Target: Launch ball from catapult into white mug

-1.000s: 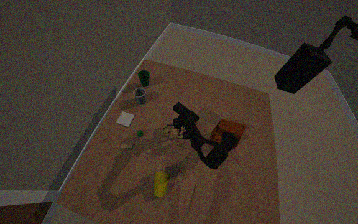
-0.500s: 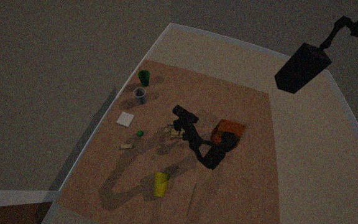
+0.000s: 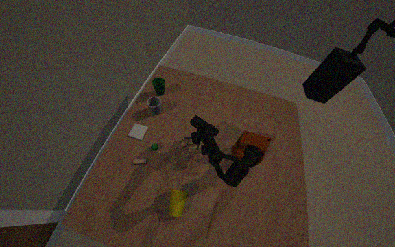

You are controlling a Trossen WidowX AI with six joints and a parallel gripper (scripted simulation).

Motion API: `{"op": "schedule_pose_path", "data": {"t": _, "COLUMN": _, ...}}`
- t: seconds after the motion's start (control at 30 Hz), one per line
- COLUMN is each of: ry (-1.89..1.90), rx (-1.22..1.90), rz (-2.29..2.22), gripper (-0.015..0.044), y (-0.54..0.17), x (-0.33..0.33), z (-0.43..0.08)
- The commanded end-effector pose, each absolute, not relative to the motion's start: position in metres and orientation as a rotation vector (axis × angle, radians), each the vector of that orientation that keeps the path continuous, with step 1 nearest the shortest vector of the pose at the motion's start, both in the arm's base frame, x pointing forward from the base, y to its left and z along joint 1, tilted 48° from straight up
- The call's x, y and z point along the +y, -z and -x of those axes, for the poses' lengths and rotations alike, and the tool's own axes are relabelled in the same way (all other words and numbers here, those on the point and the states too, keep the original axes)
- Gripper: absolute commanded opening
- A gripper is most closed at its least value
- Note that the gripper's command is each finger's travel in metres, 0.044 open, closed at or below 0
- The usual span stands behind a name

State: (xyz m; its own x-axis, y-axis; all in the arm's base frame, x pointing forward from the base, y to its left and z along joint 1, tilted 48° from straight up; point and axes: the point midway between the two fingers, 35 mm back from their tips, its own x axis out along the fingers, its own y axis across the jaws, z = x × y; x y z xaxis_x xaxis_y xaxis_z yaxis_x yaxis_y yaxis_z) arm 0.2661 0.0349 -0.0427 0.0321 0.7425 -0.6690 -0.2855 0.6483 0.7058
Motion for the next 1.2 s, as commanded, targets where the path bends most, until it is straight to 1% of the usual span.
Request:
{"op": "schedule_pose_path", "data": {"t": 0.0, "ry": -0.831, "rx": 1.314, "rz": -0.431, "gripper": 0.0092, "y": 0.043, "x": 0.035, "z": -0.266}}
{"op": "schedule_pose_path", "data": {"t": 0.1, "ry": -0.828, "rx": 1.315, "rz": -0.431, "gripper": 0.0013, "y": 0.027, "x": 0.016, "z": -0.267}}
{"op": "schedule_pose_path", "data": {"t": 0.13, "ry": -0.829, "rx": 1.315, "rz": -0.432, "gripper": 0.0, "y": 0.017, "x": 0.005, "z": -0.266}}
{"op": "schedule_pose_path", "data": {"t": 0.3, "ry": -0.833, "rx": 1.312, "rz": -0.429, "gripper": 0.0, "y": 0.009, "x": -0.003, "z": -0.265}}
{"op": "schedule_pose_path", "data": {"t": 0.47, "ry": -0.923, "rx": 1.242, "rz": -0.311, "gripper": 0.0, "y": 0.019, "x": -0.015, "z": -0.281}}
{"op": "schedule_pose_path", "data": {"t": 1.17, "ry": -1.292, "rx": 0.847, "rz": 0.248, "gripper": 0.0, "y": 0.092, "x": -0.078, "z": -0.35}}
